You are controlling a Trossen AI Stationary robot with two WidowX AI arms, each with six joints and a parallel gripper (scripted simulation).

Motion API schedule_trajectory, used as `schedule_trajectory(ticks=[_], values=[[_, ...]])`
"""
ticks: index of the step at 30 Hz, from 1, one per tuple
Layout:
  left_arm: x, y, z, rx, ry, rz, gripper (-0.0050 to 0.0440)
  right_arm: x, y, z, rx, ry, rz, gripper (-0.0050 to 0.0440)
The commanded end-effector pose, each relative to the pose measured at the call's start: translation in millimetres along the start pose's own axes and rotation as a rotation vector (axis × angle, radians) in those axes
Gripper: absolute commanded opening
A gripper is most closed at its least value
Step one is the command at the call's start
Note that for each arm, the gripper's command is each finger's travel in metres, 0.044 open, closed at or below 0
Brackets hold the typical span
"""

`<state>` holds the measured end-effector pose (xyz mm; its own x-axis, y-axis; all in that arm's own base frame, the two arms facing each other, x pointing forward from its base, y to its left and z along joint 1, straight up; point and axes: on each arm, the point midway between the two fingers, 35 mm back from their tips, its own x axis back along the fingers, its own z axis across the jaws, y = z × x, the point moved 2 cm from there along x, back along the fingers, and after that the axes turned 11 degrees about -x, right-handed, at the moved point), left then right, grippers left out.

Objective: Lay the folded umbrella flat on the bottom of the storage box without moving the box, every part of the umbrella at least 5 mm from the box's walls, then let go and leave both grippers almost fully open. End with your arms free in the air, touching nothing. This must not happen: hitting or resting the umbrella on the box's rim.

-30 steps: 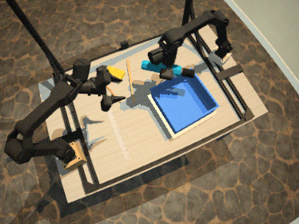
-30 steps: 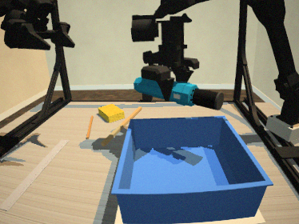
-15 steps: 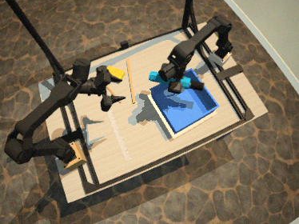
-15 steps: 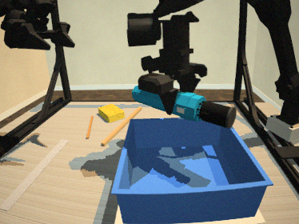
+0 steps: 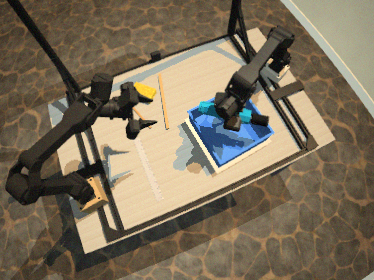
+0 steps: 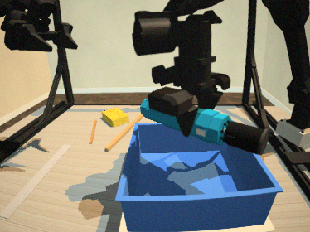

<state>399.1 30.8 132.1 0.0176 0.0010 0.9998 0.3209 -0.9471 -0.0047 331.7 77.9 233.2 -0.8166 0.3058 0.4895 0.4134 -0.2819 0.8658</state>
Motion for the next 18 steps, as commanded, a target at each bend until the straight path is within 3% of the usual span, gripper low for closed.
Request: schedule_trajectory(ticks=[1, 5, 18], values=[[4, -1, 4, -0.015, 0.017, -0.005, 0.0000, 0, 1, 0, -0.002, 0.001, -0.002, 0.0400], [-4, -1, 6, -0.015, 0.017, -0.005, 0.0000, 0, 1, 0, -0.002, 0.001, -0.002, 0.0400], [-80, 0, 9, -0.015, 0.017, -0.005, 0.0000, 0, 1, 0, -0.002, 0.001, -0.002, 0.0400]])
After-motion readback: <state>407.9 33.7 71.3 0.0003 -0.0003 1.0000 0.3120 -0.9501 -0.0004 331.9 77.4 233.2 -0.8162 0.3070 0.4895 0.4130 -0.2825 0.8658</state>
